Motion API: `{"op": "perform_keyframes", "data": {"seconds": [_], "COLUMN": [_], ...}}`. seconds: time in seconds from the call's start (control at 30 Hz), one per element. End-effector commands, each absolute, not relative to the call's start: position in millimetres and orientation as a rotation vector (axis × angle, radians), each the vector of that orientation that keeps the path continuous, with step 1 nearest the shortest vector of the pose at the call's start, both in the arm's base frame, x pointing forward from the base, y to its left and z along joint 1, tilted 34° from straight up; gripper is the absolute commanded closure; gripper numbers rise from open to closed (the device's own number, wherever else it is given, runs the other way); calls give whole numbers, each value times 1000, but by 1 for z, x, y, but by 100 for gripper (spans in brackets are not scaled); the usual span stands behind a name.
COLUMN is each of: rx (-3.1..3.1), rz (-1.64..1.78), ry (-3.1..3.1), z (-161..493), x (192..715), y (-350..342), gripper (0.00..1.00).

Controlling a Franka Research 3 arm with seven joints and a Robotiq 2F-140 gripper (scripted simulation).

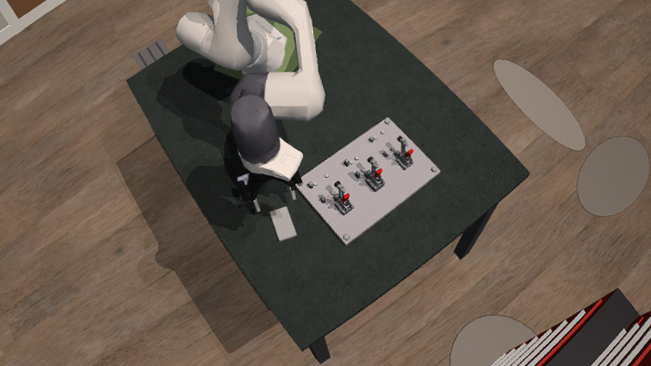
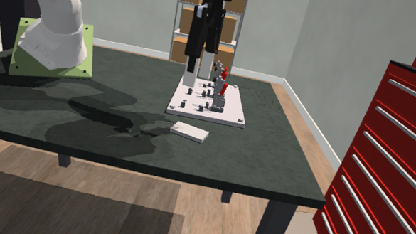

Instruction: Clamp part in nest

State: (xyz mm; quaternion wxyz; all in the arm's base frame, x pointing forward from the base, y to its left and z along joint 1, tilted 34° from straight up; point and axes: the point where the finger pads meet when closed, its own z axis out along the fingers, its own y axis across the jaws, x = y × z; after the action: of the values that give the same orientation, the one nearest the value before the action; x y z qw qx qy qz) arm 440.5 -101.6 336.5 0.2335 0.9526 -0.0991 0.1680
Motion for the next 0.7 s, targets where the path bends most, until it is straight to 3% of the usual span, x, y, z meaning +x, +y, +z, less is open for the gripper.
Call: {"op": "perform_keyframes", "data": {"seconds": [0.0,0.67], "rx": [2609,2609], "rz": [484,484], "ry": [-259,-259], "z": [327,267], "x": [450,471], "y": [-111,-146], "gripper": [42,42]}}
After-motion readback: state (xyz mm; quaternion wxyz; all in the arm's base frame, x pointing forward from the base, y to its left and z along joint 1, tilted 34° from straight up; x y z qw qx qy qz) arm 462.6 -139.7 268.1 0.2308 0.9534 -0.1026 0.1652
